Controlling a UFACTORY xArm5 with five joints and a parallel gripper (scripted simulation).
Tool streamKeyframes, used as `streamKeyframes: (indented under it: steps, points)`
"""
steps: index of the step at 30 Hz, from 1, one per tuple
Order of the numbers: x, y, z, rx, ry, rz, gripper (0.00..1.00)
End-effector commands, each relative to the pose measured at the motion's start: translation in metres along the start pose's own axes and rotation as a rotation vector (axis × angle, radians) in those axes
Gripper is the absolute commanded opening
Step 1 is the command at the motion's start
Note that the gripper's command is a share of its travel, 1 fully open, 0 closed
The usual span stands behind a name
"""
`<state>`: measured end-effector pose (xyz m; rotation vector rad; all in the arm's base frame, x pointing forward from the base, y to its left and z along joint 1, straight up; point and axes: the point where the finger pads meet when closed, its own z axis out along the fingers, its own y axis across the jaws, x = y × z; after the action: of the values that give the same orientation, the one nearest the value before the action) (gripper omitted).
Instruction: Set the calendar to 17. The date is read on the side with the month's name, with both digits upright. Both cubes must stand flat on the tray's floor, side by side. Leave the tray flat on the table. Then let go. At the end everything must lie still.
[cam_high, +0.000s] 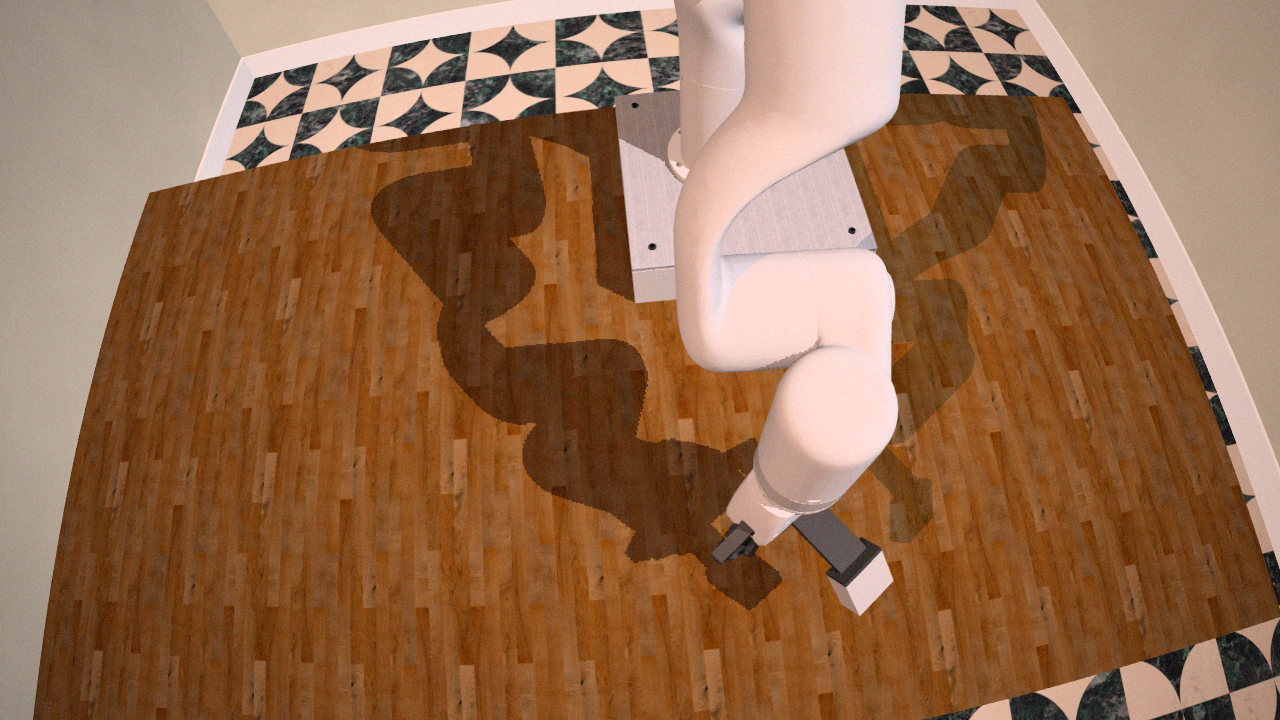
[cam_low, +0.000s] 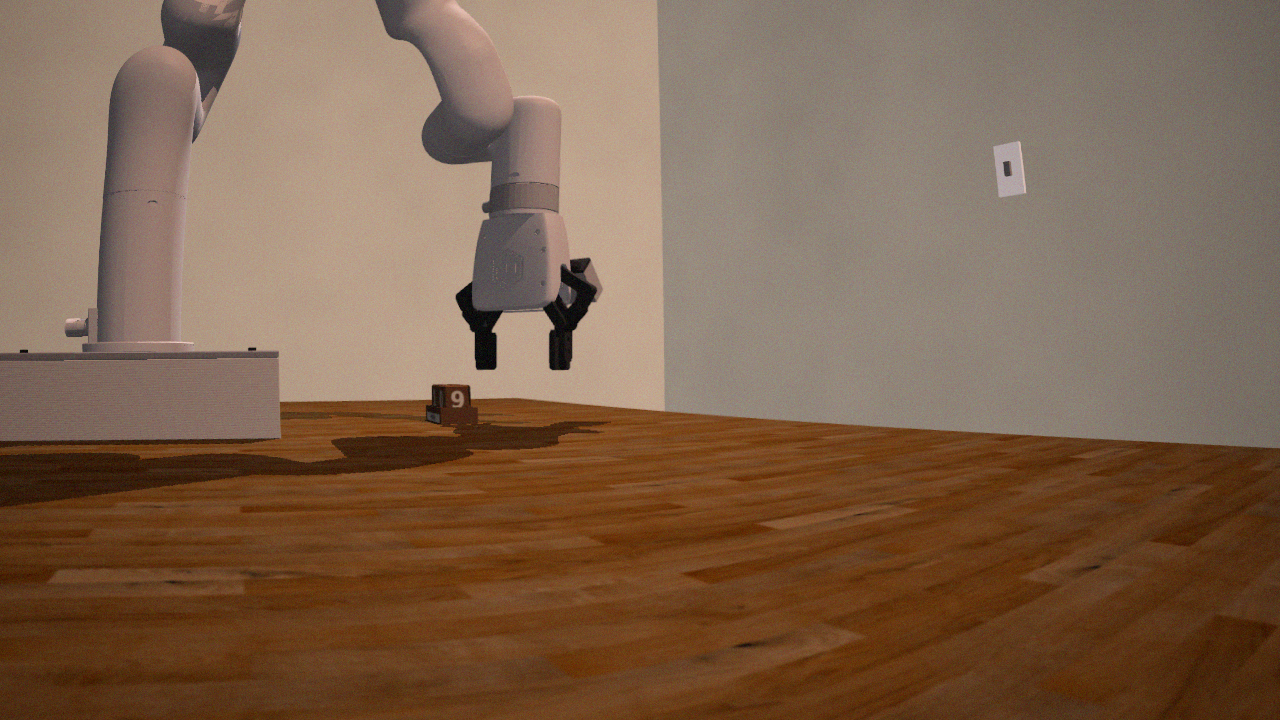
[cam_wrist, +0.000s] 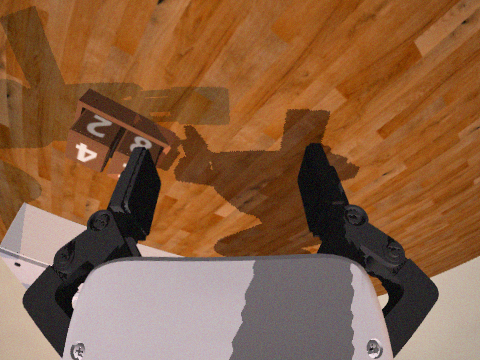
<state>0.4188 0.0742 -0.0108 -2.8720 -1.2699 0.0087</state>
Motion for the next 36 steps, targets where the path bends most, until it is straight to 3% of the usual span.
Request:
streamKeyframes:
  steps: [1, 10, 17, 20, 27, 36]
  points:
    - [-0.013, -0.011, -0.001, -0.003, 0.004, 0.118, 1.0]
    - [-0.019, -0.015, -0.001, -0.003, 0.004, 0.159, 1.0]
    - [-0.026, -0.02, -0.001, -0.002, 0.005, 0.38, 1.0]
    - [-0.039, -0.031, -0.001, -0.002, 0.005, 0.38, 1.0]
    - [-0.041, -0.033, -0.001, -0.002, 0.005, 0.399, 1.0]
    - [-0.049, -0.038, -0.001, -0.002, 0.005, 0.641, 1.0]
